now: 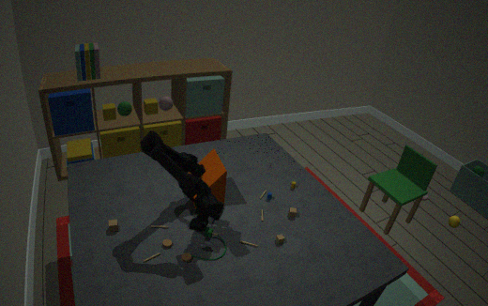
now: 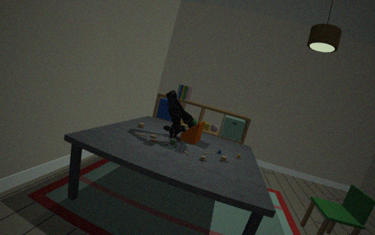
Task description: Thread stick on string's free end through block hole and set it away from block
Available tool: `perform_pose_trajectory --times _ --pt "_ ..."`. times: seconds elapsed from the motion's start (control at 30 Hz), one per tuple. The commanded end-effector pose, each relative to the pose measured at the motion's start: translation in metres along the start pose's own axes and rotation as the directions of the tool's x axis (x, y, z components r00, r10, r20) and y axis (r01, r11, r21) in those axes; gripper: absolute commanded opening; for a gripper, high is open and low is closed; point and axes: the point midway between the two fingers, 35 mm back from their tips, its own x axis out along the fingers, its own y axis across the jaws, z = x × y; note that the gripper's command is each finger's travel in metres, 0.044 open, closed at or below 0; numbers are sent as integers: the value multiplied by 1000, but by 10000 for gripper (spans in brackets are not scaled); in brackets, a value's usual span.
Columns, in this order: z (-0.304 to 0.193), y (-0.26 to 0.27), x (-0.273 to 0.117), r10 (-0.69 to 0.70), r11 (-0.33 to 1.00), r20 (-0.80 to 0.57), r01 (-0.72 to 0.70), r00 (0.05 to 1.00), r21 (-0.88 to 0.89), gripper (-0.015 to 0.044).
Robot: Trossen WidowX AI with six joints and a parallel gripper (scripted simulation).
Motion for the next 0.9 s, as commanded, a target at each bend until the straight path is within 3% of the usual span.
perform_pose_trajectory --times 0.0,0.63,0.77,0.87 --pt "-2 2 9 3 1000 -9 -3 1000 -7 121" --pt "-4 3 26 1 1000 -12 -1 1000 -7 121" --pt "-3 3 24 1 1000 -7 -2 1000 -2 16" --pt "-3 3 24 1 1000 -7 -2 1000 -2 0"
